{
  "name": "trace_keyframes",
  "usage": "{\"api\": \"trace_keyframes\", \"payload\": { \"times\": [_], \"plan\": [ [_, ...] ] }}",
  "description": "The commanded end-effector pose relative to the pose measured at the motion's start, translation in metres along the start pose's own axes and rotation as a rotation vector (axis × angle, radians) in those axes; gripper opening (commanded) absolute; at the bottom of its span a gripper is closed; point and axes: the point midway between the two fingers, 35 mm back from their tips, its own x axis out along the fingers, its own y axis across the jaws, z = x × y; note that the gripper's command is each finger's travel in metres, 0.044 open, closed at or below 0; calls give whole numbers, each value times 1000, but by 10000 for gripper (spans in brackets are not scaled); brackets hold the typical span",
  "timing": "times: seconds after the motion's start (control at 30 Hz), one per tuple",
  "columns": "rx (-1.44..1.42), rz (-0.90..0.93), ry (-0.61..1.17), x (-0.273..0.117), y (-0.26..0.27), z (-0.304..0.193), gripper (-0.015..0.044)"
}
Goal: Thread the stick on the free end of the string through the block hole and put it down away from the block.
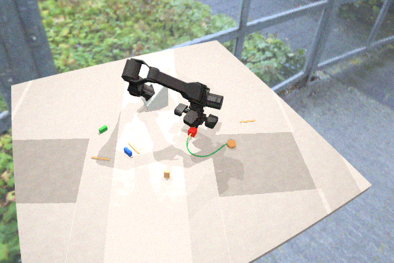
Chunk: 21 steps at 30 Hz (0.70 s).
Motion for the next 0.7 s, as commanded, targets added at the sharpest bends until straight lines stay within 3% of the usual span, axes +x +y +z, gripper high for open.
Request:
{"api": "trace_keyframes", "payload": {
  "times": [0.0,0.67],
  "plan": [
    [1,0,0,0,0,0,0],
    [-5,2,-33,-1,1,-12,0]
  ]
}}
